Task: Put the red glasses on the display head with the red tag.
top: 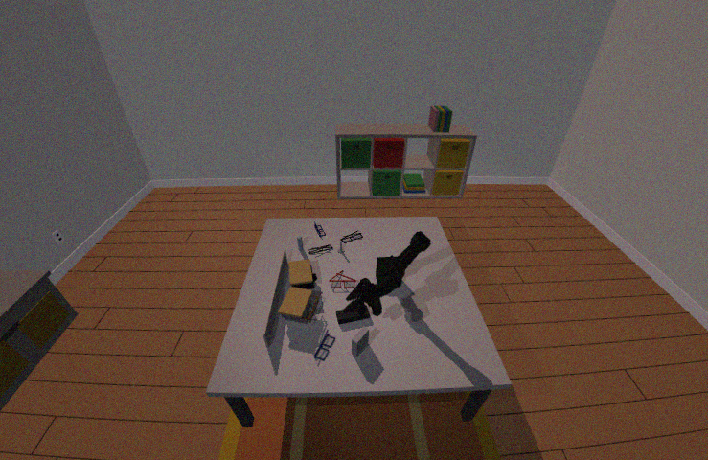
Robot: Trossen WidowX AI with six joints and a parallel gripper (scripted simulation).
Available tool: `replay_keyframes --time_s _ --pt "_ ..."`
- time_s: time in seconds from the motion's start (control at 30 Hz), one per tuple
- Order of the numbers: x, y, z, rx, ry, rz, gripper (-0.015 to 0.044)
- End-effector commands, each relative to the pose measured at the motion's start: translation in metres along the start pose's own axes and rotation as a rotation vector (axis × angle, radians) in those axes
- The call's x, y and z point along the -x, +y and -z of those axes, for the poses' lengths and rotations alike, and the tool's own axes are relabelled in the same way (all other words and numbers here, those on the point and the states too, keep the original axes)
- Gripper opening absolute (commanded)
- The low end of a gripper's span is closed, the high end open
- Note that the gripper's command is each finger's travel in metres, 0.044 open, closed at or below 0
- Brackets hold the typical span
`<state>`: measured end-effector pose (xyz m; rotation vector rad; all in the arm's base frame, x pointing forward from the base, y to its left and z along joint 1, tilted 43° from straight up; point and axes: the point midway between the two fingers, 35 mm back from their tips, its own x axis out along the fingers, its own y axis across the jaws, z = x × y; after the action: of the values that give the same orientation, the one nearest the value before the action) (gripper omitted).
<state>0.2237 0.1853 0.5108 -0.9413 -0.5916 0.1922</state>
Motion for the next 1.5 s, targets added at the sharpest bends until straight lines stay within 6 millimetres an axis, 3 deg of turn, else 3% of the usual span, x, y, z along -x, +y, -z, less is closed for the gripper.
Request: replay_keyframes --time_s 0.0,0.23,0.33,0.53,0.67,0.8,0.97,1.17,1.33,1.47 --pt "0.000 0.000 0.000 0.000 0.000 0.000 0.0426" --pt "0.000 0.000 0.000 0.000 0.000 0.000 0.0440" --pt "-0.004 0.010 0.005 0.008 0.009 -0.030 0.0361" --pt "-0.024 0.079 0.051 0.028 0.095 -0.253 0.0204" --pt "-0.028 0.132 0.099 -0.007 0.199 -0.440 0.0200" --pt "-0.019 0.181 0.151 -0.087 0.335 -0.623 0.0200" --pt "0.011 0.232 0.216 -0.251 0.541 -0.831 0.0200" --pt "0.070 0.276 0.280 -0.541 0.836 -1.028 0.0200" --pt "0.134 0.301 0.316 -0.907 1.139 -1.139 0.0200" --pt "0.187 0.311 0.327 -1.303 1.409 -1.159 0.0200"
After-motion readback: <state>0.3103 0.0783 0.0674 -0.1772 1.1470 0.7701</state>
